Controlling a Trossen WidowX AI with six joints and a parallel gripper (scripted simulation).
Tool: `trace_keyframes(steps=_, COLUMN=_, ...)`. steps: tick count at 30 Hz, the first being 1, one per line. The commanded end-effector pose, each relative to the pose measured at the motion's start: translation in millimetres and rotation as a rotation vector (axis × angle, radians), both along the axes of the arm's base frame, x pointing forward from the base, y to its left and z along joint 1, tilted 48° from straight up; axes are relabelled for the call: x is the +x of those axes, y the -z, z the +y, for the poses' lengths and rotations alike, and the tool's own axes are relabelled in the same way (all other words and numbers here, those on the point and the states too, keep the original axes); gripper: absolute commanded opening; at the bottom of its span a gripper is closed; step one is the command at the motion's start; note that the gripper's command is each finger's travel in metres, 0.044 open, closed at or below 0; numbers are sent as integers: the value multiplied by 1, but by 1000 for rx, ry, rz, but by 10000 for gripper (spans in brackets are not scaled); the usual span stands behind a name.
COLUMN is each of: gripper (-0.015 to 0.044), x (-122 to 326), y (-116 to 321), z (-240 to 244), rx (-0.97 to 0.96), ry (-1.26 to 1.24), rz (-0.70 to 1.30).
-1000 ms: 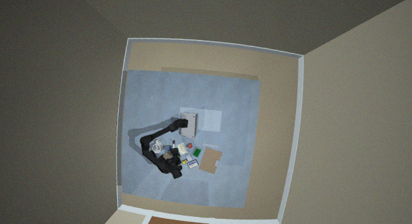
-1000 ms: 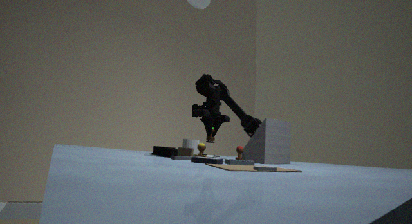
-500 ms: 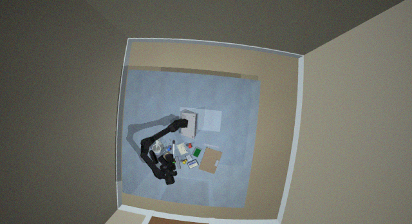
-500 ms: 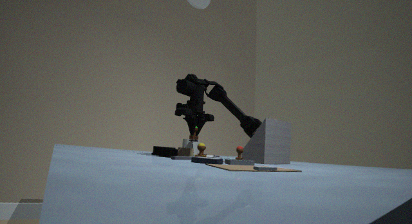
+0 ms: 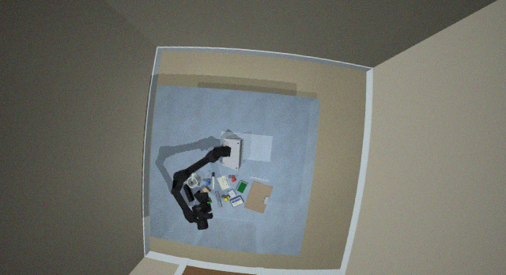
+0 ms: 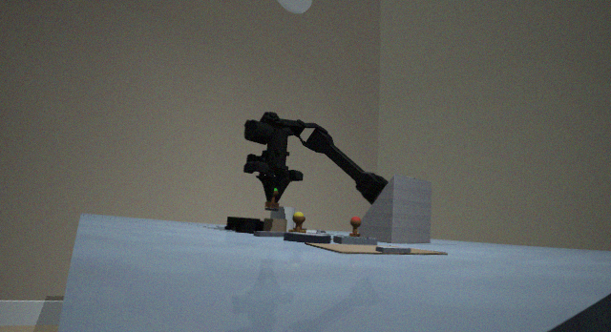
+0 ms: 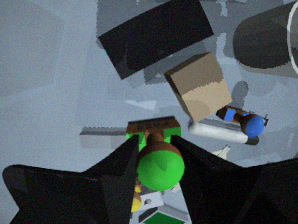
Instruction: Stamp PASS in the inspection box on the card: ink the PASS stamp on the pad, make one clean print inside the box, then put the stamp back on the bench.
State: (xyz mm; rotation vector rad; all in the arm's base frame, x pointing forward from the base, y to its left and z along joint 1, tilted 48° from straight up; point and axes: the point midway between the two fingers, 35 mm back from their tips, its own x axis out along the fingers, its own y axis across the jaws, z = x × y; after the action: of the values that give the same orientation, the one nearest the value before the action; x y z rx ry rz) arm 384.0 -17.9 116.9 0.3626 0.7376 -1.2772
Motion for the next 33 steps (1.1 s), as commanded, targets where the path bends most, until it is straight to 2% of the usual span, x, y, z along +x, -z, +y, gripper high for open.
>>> trace_keyframes(steps=1, gripper=0, x=3, y=3, z=-5, rx=-4, ry=-4, rz=2)
trace_keyframes(steps=33, gripper=0, x=8, y=37, z=-43, rx=-6, ry=-4, rz=1)
